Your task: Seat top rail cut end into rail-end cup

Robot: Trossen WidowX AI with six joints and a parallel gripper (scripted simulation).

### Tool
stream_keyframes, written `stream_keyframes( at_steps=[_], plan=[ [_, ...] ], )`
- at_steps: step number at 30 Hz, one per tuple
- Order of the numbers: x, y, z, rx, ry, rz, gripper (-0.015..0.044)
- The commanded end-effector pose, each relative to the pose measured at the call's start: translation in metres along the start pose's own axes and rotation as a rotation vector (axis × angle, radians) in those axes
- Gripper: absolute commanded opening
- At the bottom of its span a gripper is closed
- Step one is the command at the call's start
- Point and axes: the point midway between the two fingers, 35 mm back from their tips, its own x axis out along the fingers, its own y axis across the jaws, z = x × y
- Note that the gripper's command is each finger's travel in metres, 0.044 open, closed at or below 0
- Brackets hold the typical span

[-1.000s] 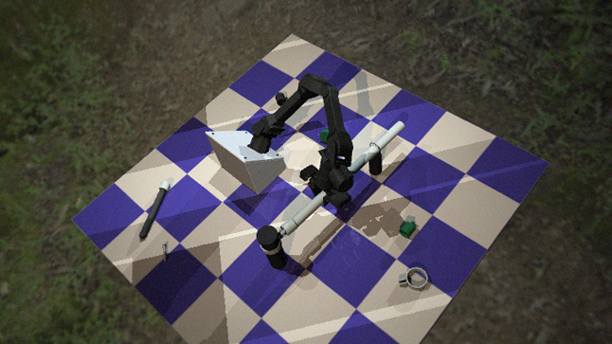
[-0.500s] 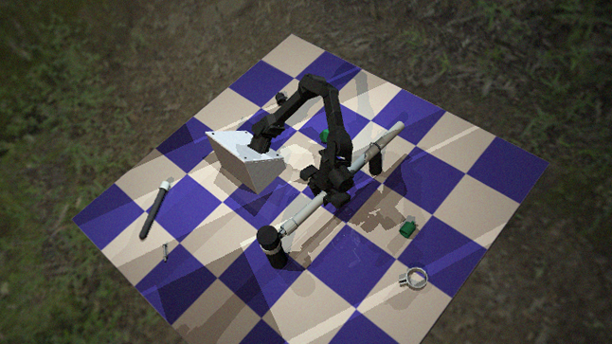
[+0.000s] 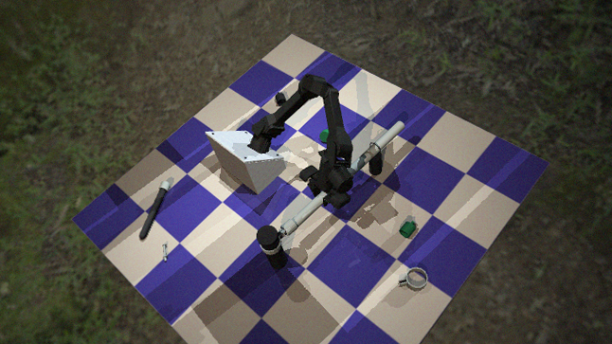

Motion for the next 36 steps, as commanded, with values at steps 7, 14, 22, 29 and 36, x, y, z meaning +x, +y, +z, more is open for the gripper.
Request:
stream_keyframes(
  at_steps=[7, 14, 22, 29, 36],
  plan=[
    [-0.003, 0.001, -0.013, 0.001, 0.010, -0.004, 0.0000],
    [-0.005, 0.002, -0.018, 0.001, 0.010, -0.004, 0.0000],
    [-0.005, 0.001, -0.024, 0.001, 0.011, -0.004, 0.0000],
    [-0.004, 0.001, -0.030, 0.001, 0.011, -0.004, 0.0000],
    [-0.003, 0.000, -0.035, 0.001, 0.011, -0.004, 0.0000]
  ],
)
